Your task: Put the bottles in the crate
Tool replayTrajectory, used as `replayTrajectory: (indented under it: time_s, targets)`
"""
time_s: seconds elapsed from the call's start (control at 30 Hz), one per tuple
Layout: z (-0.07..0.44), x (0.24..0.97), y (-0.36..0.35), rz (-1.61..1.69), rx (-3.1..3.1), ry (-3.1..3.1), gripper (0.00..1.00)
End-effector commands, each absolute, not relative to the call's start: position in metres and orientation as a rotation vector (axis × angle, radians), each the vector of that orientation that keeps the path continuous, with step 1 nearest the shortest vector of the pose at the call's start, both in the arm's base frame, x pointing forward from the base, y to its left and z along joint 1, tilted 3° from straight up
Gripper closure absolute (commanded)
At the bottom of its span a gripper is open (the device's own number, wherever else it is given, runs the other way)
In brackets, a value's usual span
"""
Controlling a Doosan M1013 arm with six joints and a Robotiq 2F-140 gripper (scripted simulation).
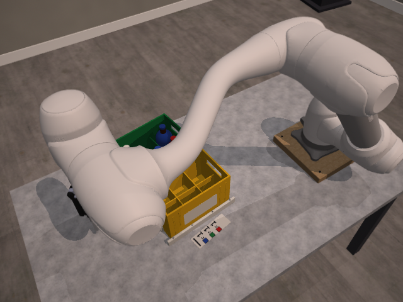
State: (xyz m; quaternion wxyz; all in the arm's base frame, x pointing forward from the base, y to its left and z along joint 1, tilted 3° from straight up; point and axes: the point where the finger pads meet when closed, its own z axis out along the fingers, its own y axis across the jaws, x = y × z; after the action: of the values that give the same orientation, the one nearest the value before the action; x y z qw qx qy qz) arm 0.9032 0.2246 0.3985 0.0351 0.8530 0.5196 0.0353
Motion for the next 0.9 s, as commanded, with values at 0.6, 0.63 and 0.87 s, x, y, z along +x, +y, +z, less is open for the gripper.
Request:
replayTrajectory:
  time_s: [0.6,0.63,0.87]
  targets:
    - [0.406,0.828,0.285,0.126,2.861,1.18,0.62]
    - [0.406,0.824,0.288,0.126,2.883,1.134,0.62]
    - [0.407,0.803,0.301,0.128,2.944,0.989,0.62]
